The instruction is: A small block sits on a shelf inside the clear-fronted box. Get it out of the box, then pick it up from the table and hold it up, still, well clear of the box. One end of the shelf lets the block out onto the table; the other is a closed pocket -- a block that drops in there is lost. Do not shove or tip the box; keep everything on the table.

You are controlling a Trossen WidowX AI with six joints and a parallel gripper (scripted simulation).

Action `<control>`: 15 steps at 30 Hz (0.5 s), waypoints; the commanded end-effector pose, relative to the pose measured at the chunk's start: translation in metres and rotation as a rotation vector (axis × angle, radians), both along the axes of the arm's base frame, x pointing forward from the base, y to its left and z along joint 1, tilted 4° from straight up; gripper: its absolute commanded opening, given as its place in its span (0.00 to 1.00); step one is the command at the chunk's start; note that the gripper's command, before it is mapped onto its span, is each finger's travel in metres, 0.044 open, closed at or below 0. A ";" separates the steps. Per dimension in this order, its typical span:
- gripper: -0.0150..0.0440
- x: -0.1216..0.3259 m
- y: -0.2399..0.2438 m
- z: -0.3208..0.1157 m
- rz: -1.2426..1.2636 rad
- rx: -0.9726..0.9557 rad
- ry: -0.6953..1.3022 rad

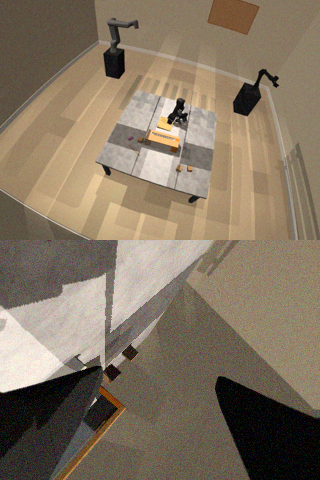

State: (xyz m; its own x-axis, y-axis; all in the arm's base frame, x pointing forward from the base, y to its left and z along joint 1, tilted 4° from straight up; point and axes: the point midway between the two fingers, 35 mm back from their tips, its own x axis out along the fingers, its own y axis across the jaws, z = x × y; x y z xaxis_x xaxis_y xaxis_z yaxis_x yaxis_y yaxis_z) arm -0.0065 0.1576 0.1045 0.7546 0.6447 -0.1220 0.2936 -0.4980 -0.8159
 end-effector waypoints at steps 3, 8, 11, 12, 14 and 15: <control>0.93 0.004 0.000 -0.001 -0.053 0.012 0.030; 0.93 0.024 -0.003 -0.007 -0.355 0.093 0.196; 0.93 0.035 -0.005 -0.011 -0.566 0.165 0.308; 0.93 0.039 -0.006 -0.013 -0.635 0.191 0.345; 0.93 0.045 -0.007 -0.015 -0.772 0.248 0.416; 0.93 0.049 -0.007 -0.016 -0.840 0.279 0.451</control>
State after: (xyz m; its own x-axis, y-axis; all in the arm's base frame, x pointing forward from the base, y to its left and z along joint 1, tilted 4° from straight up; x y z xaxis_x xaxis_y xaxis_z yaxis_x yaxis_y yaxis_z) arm 0.0315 0.1522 0.0925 0.9291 0.1479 -0.3391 -0.2737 -0.3418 -0.8991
